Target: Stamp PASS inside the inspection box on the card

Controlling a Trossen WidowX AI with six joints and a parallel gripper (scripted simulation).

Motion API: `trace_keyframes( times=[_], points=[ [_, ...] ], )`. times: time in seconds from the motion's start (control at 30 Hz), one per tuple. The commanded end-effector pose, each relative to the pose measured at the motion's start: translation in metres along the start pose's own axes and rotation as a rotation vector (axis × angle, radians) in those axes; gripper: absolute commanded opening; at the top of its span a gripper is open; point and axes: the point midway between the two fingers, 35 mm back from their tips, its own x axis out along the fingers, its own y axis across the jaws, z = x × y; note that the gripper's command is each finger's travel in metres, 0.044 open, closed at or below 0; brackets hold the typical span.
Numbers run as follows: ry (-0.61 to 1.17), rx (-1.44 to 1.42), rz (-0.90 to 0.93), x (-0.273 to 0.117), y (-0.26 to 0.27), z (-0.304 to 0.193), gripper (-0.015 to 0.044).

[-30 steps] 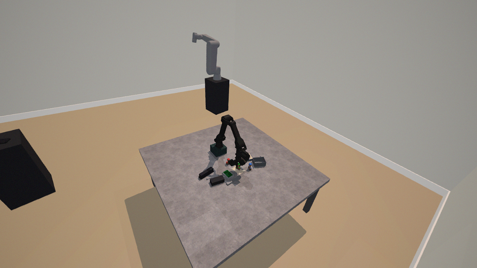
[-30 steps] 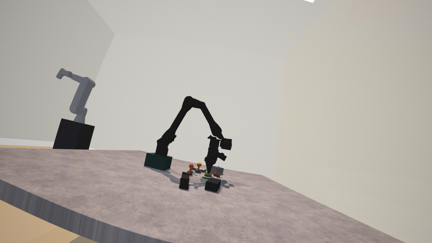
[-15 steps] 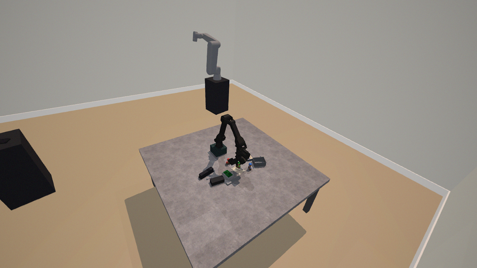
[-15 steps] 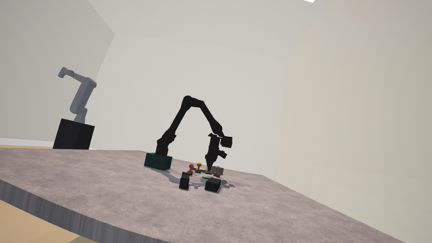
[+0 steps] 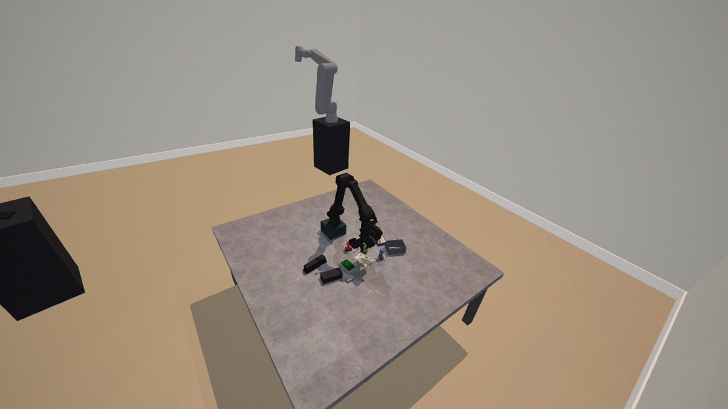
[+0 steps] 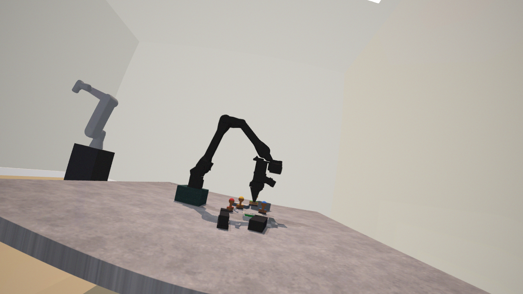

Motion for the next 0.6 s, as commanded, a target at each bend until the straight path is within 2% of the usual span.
trace_keyframes(
  times=[0.0, 0.57],
  points=[
    [-0.01, 0.001, 0.005, -0.009, 0.001, 0.002, 0.0],
    [-0.009, 0.001, 0.003, -0.027, -0.013, -0.001, 0.0]
  ],
)
